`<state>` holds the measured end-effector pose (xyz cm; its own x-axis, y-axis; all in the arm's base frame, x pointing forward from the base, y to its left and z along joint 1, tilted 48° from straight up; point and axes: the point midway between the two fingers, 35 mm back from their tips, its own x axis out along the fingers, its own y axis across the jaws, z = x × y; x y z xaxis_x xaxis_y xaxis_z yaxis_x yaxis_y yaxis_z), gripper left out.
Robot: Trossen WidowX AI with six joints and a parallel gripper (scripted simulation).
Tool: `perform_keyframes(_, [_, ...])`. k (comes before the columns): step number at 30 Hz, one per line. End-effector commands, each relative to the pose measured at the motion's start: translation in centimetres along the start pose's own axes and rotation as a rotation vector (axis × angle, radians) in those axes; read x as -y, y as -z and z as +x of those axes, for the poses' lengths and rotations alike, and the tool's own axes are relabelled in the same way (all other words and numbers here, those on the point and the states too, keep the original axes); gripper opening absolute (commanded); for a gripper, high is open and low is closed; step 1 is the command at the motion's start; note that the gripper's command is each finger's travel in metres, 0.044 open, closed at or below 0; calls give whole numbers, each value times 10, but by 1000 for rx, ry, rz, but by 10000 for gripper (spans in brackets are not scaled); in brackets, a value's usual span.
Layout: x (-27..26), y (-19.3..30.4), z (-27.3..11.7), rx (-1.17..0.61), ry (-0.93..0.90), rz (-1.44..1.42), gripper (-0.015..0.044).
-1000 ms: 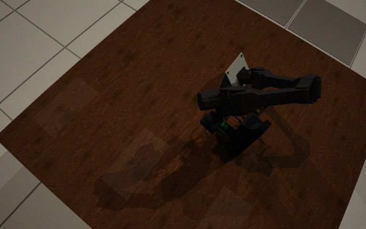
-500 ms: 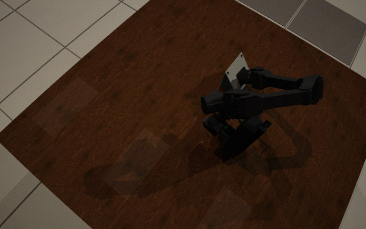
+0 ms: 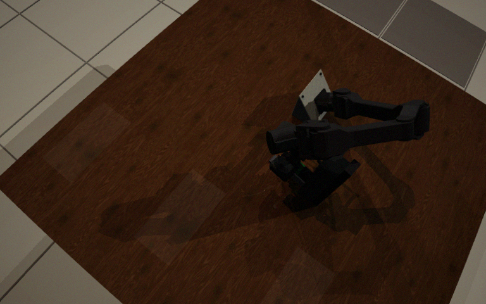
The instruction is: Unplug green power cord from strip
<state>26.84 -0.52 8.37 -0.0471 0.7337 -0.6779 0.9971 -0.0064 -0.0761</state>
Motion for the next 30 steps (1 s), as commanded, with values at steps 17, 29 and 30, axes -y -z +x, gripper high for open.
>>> perform_keyframes(17, [-2, -12, -1, 1, -1, 0, 0])
perform_keyframes(29, [-2, -32, -2, 3, -2, 1, 0])
perform_keyframes(30, [-2, -34, -2, 3, -2, 1, 0])
